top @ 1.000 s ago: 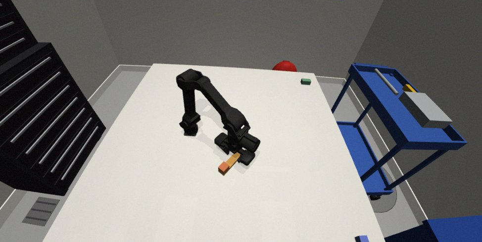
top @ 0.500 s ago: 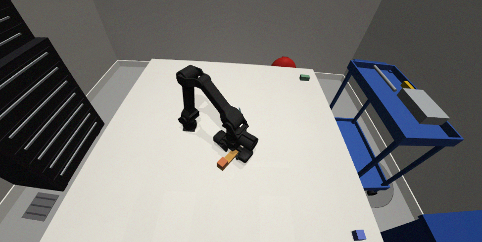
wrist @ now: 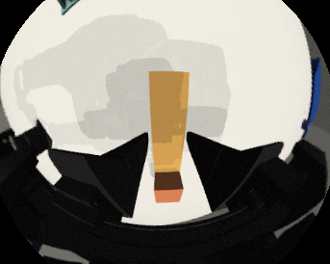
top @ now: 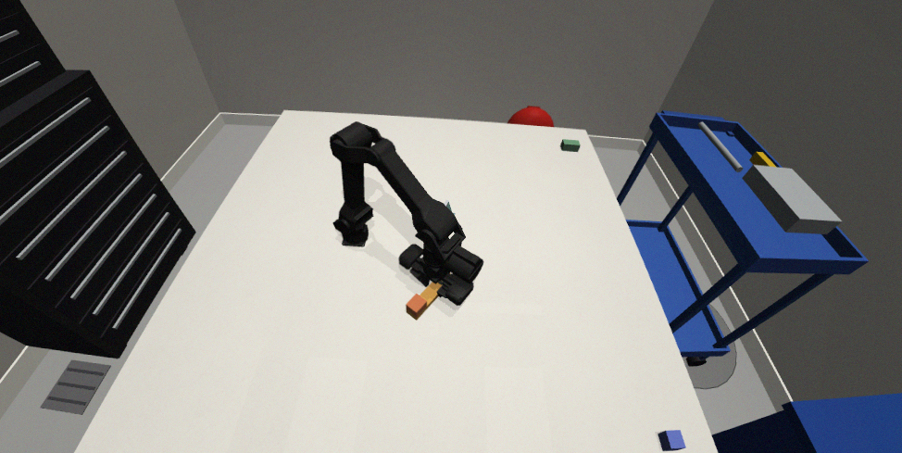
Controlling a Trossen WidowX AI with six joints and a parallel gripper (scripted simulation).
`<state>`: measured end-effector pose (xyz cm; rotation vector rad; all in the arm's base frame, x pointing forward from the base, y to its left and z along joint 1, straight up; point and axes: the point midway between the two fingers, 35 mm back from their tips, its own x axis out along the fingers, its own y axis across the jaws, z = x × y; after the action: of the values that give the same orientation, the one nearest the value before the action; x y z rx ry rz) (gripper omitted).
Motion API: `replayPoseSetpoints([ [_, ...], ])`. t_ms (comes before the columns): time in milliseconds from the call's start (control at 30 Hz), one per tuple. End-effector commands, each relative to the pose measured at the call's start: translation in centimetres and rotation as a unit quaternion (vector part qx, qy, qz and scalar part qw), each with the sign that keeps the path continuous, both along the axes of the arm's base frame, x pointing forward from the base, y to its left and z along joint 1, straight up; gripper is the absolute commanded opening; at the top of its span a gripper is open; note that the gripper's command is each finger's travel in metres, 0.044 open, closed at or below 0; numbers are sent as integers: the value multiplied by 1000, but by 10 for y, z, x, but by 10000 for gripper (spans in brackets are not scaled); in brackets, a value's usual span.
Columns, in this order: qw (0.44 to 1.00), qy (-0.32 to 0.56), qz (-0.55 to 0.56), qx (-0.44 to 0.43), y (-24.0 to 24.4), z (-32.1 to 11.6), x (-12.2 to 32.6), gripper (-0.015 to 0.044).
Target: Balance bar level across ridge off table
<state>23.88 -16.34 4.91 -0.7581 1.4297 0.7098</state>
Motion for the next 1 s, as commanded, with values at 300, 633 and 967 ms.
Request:
replayPoseSetpoints([
  [300, 1000, 0, 0, 0, -1, 6, 1, 12],
  [633, 1000, 0, -1, 0, -2, 32, 3, 0],
  [967, 1000, 0, -1, 1, -2, 57, 4, 0],
])
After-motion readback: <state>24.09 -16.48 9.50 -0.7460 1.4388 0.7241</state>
